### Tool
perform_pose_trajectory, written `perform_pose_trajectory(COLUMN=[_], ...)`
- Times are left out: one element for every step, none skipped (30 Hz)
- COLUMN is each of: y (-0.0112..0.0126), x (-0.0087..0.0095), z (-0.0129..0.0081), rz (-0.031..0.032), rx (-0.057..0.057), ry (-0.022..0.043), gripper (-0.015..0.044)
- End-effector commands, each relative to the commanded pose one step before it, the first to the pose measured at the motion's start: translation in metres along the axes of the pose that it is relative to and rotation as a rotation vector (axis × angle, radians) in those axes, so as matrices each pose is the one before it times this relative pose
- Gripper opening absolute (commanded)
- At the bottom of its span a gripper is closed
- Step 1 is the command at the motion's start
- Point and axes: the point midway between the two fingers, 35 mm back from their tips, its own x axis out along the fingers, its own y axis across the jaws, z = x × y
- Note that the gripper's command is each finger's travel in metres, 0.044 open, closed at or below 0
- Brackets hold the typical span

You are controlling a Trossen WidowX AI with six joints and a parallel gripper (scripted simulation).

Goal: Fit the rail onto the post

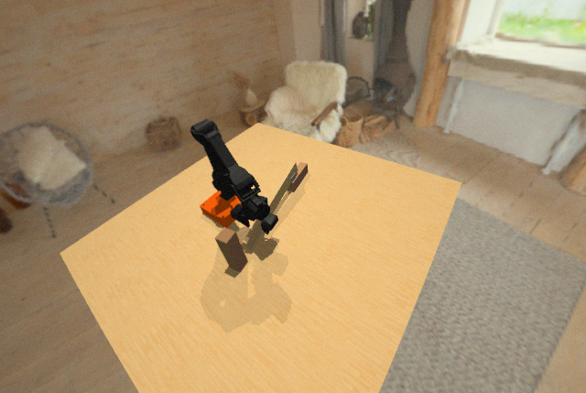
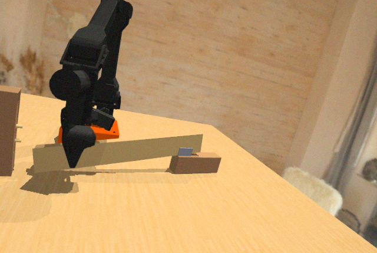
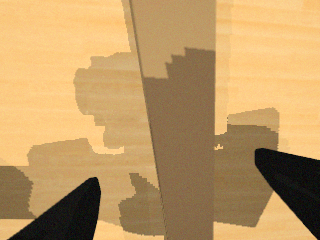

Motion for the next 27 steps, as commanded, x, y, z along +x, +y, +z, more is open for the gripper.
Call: perform_pose_trajectory(y=[0.00265, 0.00021, 0.00022, 0.00018, 0.00011, 0.00004, 0.00000, 0.00000, 0.00000, 0.00000, 0.00000, 0.00000, 0.00000, 0.00000, 0.00000, 0.00000, 0.00000, 0.00000, 0.00000, 0.00000, 0.00000, 0.00000, 0.00000, 0.00000, 0.00000, 0.00000, 0.00000], x=[0.00808, 0.00156, 0.00154, 0.00121, 0.00072, 0.00024, 0.00000, 0.00000, 0.00000, 0.00000, 0.00000, 0.00000, 0.00000, 0.00000, 0.00000, 0.00000, 0.00000, 0.00000, 0.00000, 0.00000, 0.00000, 0.00000, 0.00000, 0.00000, 0.00000, 0.00000, 0.00000], z=[0.00190, 0.00009, 0.00009, 0.00007, 0.00005, 0.00002, 0.00000, 0.00000, 0.00000, 0.00000, 0.00000, 0.00000, 0.00000, 0.00000, 0.00000, 0.00000, 0.00000, 0.00000, 0.00000, 0.00000, 0.00000, 0.00000, 0.00000, 0.00000, 0.00000, 0.00000, 0.00000], rz=[0.00722, 0.00004, 0.00004, 0.00003, 0.00002, 0.00001, 0.00000, 0.00000, 0.00000, 0.00000, 0.00000, 0.00000, 0.00000, 0.00000, 0.00000, 0.00000, 0.00000, 0.00000, 0.00000, 0.00000, 0.00000, 0.00000, 0.00000, 0.00000, 0.00000, 0.00000, 0.00000], rx=[-0.0051, -0.0001, -0.0001, -0.0001, 0.0000, 0.0000, 0.0000, 0.0000, 0.0000, 0.0000, 0.0000, 0.0000, 0.0000, 0.0000, 0.0000, 0.0000, 0.0000, 0.0000, 0.0000, 0.0000, 0.0000, 0.0000, 0.0000, 0.0000, 0.0000, 0.0000, 0.0000], ry=[-0.00744, -0.00002, -0.00002, -0.00002, -0.00001, 0.00000, 0.00000, 0.00000, 0.00000, 0.00000, 0.00000, 0.00000, 0.00000, 0.00000, 0.00000, 0.00000, 0.00000, 0.00000, 0.00000, 0.00000, 0.00000, 0.00000, 0.00000, 0.00000, 0.00000, 0.00000, 0.00000], gripper=[0.0440, 0.0440, 0.0440, 0.0440, 0.0440, 0.0440, 0.0414, 0.0387, 0.0361, 0.0335, 0.0309, 0.0282, 0.0256, 0.0230, 0.0204, 0.0177, 0.0151, 0.0125, 0.0099, 0.0072, 0.0066, 0.0059, 0.0053, 0.0046, 0.0039, 0.0033, 0.0026])
